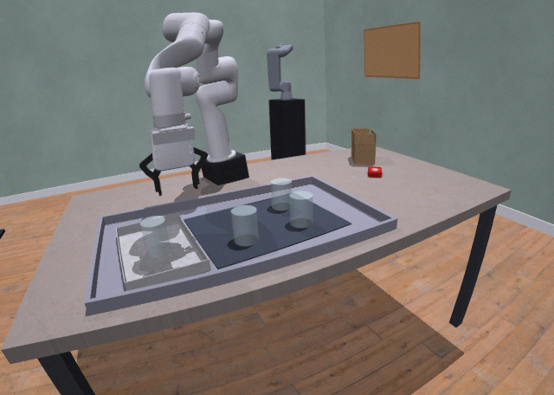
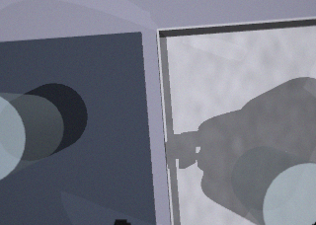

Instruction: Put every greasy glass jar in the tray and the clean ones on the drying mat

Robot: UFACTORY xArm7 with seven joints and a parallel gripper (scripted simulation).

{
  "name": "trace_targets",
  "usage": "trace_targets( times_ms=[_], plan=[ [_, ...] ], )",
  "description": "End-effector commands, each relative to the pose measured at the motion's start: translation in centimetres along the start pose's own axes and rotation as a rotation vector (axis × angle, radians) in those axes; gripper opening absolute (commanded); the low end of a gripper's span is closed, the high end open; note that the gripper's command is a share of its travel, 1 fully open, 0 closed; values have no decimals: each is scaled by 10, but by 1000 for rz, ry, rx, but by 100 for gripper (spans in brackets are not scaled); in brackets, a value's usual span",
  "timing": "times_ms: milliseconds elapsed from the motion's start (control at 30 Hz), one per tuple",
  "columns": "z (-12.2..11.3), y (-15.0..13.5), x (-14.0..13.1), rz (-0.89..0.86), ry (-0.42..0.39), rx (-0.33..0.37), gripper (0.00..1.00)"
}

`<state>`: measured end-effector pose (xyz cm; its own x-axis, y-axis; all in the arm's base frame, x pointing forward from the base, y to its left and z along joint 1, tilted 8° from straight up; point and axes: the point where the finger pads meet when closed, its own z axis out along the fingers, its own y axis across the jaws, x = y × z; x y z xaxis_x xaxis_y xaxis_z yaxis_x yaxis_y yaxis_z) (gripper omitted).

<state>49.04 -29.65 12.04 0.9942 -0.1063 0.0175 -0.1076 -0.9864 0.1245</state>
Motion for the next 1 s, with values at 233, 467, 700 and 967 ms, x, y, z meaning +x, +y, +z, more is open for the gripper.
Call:
trace_targets(
  times_ms=[233,467,700,967],
  plan=[
    [-2,-91,9,-2,7,-4,100],
    [-2,-132,12,-2,7,-4,100],
    [-2,-190,16,-2,7,-4,100],
    [-2,-239,20,-2,7,-4,100]
  ],
)
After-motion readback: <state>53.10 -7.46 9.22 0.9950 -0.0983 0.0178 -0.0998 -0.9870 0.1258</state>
